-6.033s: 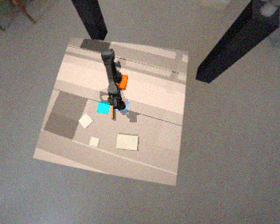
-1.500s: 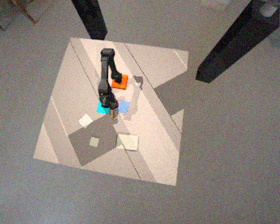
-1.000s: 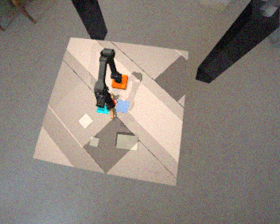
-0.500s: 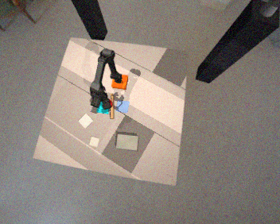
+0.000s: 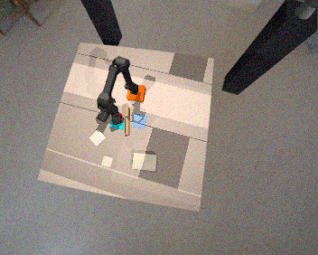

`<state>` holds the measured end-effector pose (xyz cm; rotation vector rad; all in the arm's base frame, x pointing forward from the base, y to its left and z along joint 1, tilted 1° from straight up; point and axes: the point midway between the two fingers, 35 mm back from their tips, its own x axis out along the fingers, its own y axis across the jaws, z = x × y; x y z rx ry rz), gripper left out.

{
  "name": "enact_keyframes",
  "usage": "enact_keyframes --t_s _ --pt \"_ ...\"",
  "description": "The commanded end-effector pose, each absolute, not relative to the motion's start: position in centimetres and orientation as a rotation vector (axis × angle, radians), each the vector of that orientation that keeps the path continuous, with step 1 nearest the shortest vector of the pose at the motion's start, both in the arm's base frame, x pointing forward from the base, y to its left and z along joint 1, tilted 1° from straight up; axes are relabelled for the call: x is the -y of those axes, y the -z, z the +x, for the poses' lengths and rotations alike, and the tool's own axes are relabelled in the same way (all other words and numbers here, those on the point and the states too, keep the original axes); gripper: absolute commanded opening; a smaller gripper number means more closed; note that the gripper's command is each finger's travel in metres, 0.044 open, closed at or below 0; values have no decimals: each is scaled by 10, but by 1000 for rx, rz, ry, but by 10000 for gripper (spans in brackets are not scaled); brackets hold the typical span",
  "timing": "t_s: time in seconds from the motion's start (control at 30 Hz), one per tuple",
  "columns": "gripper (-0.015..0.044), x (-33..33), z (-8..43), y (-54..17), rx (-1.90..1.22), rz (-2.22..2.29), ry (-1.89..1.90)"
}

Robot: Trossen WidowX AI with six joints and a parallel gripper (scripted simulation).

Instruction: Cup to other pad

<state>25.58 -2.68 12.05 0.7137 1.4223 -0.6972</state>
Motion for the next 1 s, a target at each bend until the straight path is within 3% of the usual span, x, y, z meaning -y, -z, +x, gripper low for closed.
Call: enact_keyframes --t_s 0.0,0.97 --pt "0 36 259 -119 -1432 705 702" --pt "0 73 269 -110 -1429 702 704"
